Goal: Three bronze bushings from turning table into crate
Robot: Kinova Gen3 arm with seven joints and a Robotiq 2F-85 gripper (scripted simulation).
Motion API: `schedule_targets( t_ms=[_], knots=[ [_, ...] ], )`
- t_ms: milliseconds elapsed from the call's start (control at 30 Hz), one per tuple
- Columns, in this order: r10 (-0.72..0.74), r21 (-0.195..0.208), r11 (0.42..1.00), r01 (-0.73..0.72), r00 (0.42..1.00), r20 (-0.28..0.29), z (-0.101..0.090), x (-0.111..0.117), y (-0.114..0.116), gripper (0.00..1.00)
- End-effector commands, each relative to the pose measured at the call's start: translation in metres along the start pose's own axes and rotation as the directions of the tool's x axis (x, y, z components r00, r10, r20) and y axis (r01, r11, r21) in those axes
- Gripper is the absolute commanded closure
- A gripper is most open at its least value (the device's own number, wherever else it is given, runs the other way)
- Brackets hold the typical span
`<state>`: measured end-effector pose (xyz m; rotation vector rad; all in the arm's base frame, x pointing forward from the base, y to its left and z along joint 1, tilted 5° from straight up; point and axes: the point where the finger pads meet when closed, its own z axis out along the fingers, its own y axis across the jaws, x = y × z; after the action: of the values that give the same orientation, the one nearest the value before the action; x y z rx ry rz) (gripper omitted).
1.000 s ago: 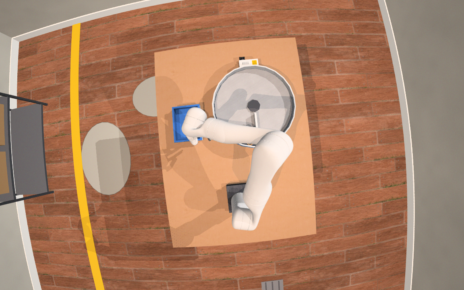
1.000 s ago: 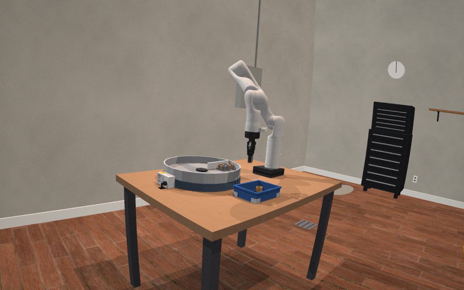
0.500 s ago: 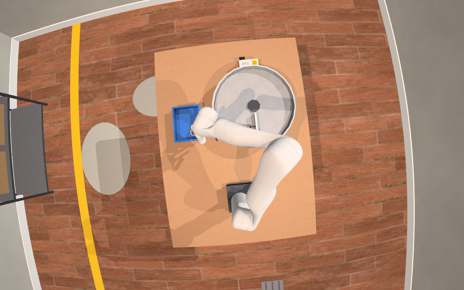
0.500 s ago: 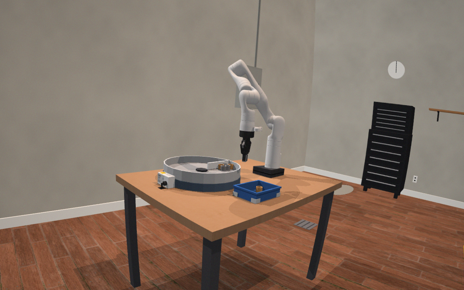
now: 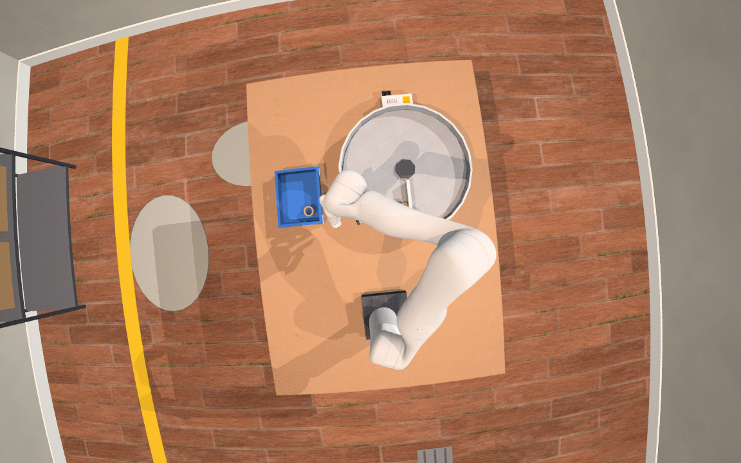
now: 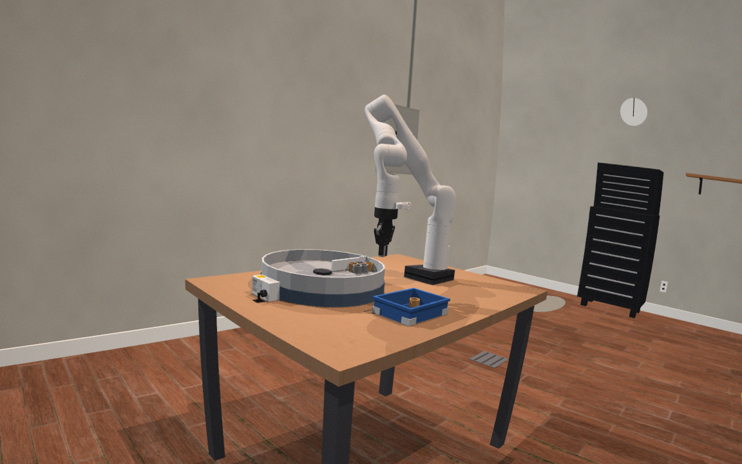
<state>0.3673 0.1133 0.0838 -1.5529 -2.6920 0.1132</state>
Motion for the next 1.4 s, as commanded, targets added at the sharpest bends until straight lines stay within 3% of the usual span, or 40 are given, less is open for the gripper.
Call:
schedule_targets(
  t_ms=[0,33,433,600,1000,1167,1367],
  knots=[
    [0.077,0.0,0.997,-0.077,0.997,0.005,0.001,-0.031,-0.013,0.86],
    [0.104,0.0,0.995,-0.104,0.995,0.005,0.001,-0.041,-0.018,0.86],
    [0.104,0.0,0.995,-0.104,0.995,0.005,0.001,-0.041,-0.018,0.86],
    [0.231,-0.001,0.973,-0.231,0.973,0.005,0.005,-0.088,-0.04,0.86],
    [0.231,-0.001,0.973,-0.231,0.973,0.005,0.005,-0.088,-0.04,0.86],
    [0.355,-0.001,0.935,-0.355,0.935,0.005,0.008,-0.136,-0.062,0.86],
    [0.355,-0.001,0.935,-0.355,0.935,0.005,0.008,-0.136,-0.062,0.86]
  ],
)
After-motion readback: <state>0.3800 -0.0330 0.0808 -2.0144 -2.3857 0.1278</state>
